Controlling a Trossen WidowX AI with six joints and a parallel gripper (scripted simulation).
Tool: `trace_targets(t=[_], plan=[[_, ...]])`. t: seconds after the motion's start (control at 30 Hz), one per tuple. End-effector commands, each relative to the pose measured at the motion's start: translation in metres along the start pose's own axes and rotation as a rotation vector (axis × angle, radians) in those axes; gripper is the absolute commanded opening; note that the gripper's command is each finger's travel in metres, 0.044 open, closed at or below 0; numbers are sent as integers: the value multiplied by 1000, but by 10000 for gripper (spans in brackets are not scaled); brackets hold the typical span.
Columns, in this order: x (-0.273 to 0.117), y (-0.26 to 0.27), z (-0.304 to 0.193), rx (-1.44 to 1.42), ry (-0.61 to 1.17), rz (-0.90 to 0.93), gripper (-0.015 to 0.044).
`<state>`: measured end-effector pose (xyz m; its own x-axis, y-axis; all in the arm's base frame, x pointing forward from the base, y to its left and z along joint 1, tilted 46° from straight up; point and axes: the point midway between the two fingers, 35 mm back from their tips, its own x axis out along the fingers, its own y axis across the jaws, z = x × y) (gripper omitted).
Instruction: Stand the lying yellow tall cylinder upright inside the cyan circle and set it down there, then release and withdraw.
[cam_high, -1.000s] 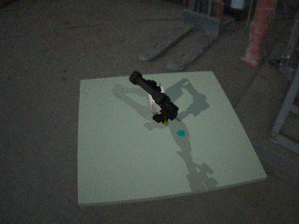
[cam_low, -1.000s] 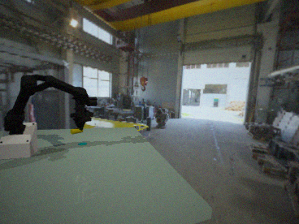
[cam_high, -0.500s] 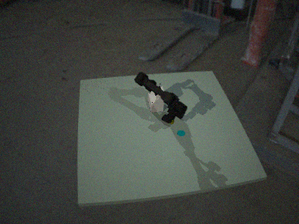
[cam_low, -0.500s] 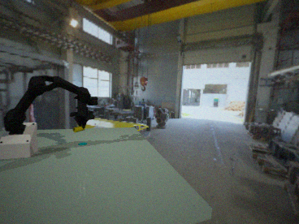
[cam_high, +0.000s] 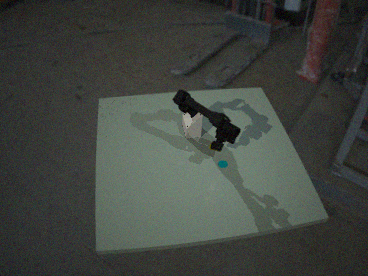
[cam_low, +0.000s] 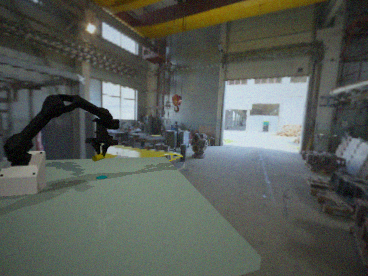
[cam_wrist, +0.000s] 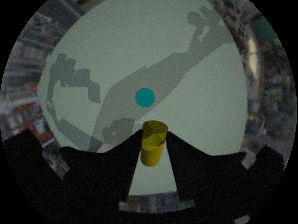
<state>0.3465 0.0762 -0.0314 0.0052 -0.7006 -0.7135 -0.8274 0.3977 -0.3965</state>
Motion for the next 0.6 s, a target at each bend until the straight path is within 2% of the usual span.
trace_targets(t=[0.0, 0.57], plan=[[-3, 10, 15, -71, -6, -7, 105], [4, 27, 30, -162, -22, 20, 105]])
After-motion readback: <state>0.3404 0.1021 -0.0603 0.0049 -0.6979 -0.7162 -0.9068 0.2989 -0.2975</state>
